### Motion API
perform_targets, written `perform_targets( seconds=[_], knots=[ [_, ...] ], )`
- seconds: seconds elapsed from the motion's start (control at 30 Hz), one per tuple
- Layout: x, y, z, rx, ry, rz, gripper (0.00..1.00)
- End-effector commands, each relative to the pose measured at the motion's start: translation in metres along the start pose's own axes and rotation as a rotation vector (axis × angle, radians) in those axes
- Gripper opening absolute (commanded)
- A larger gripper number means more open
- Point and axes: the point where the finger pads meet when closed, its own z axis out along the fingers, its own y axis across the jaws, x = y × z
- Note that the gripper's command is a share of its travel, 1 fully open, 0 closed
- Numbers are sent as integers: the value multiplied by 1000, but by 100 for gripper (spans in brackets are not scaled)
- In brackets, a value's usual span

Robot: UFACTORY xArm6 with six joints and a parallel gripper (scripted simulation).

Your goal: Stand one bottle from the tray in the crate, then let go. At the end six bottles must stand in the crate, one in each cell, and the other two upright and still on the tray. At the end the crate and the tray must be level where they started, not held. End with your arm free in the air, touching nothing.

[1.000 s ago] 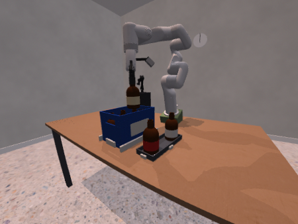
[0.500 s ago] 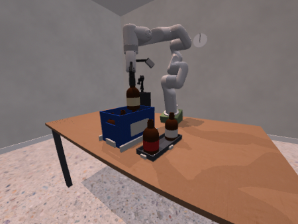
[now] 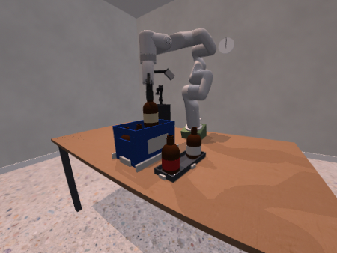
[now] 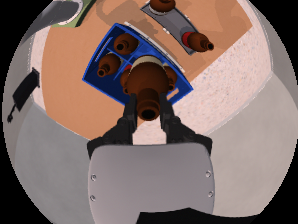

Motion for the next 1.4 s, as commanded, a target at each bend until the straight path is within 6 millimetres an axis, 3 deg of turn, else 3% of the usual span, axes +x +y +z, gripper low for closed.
perform_targets(
  seconds=[0.0,0.57,1.37],
  knots=[
    [-1,1,4,-3,-3,0,0],
    [-1,1,16,-3,-3,0,0],
    [-1,1,17,-3,-3,0,0]
  ],
)
